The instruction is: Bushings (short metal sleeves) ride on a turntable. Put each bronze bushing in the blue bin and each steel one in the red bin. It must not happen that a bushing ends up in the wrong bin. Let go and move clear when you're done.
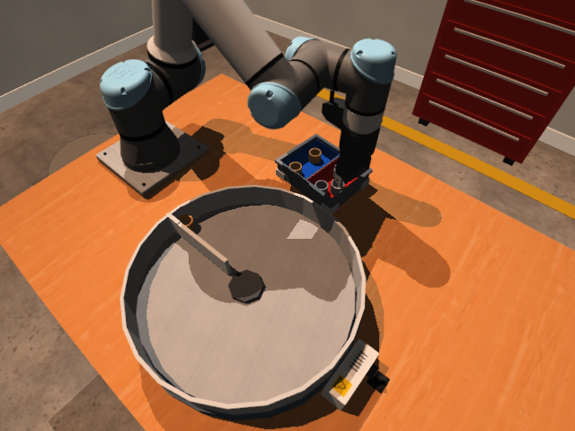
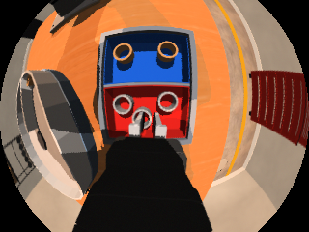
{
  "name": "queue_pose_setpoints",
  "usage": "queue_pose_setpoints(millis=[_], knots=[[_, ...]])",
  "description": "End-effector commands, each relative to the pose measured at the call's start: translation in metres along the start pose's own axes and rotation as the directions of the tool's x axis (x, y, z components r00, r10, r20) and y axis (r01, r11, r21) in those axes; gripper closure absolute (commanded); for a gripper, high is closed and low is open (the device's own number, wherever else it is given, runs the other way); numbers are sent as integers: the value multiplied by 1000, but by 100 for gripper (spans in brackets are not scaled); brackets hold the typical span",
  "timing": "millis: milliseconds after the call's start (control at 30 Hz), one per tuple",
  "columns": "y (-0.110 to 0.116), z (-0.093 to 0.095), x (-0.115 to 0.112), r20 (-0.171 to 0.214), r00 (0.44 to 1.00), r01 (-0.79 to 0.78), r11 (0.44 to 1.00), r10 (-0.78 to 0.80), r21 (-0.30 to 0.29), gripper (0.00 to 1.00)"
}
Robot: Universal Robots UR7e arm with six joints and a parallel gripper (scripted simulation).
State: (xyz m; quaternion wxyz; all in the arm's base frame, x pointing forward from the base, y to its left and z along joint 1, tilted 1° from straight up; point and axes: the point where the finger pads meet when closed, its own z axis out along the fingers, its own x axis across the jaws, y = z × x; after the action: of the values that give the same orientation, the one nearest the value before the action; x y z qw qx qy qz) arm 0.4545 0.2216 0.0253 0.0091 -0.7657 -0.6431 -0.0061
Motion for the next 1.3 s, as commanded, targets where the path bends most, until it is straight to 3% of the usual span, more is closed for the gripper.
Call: queue_pose_setpoints(millis=[0, 1267], knots=[[0, -2, 0, -1, 1000, 0, 1000, 0, -1, 58], [0, -14, 0, -1, 1000, 0, 1000, 0, -1, 58]])
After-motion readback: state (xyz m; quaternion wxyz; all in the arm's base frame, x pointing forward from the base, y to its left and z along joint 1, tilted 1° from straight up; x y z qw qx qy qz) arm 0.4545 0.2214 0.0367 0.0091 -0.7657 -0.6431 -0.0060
